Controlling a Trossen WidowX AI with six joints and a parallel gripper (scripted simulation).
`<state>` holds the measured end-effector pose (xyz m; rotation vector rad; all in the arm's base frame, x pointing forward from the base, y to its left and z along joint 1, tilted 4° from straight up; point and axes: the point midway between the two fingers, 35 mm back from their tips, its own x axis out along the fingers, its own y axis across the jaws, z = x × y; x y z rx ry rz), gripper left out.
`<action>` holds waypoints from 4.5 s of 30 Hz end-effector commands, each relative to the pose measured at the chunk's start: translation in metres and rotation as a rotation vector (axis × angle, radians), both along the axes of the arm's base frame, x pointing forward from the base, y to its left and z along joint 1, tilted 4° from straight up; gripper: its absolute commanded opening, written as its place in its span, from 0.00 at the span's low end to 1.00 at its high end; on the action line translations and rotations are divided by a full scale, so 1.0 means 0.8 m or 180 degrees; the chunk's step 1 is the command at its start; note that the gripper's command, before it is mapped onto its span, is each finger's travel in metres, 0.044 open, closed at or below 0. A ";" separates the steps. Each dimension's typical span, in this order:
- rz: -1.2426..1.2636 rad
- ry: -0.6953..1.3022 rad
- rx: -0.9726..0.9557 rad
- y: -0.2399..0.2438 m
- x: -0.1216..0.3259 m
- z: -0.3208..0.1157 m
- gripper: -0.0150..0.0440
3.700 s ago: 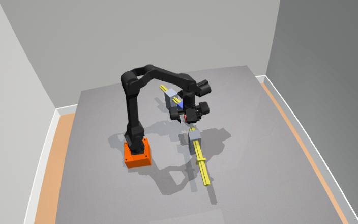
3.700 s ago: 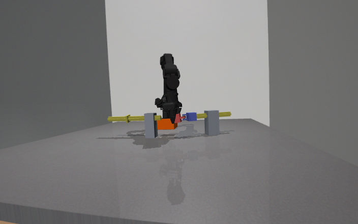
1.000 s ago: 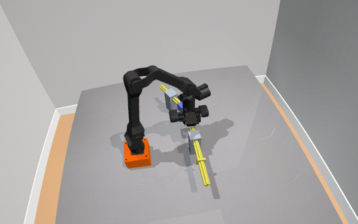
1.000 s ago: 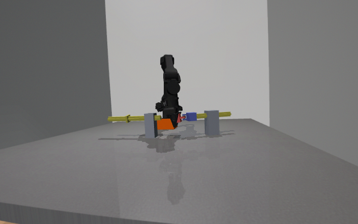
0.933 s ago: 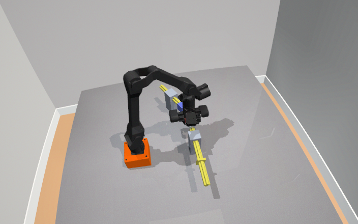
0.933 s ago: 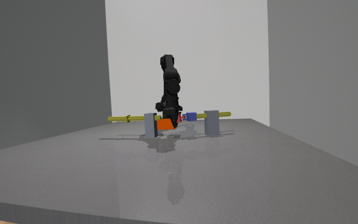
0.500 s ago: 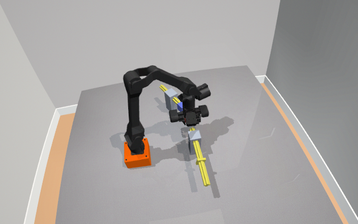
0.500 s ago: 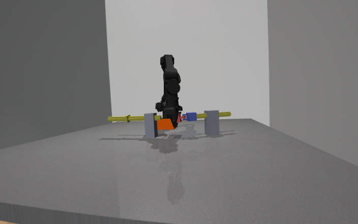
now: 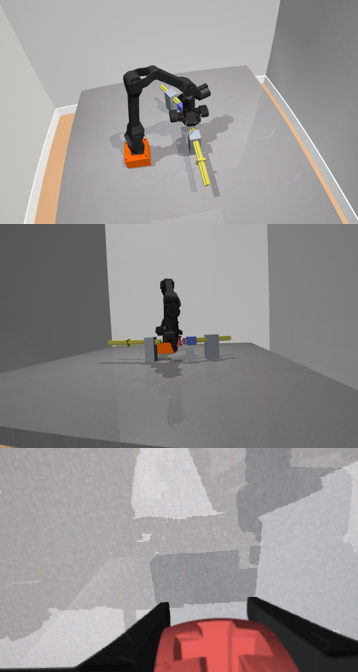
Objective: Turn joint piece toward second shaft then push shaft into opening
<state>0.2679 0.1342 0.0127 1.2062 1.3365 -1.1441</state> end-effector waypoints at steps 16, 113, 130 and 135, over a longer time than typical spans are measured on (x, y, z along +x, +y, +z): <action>0.0000 0.0000 0.0000 0.000 0.000 0.000 0.41; 0.1798 -0.0153 0.0003 0.001 0.014 0.105 1.00; 0.3646 -0.0249 0.0008 0.000 0.014 0.169 1.00; 0.4191 -0.0267 0.0014 -0.001 0.012 0.188 1.00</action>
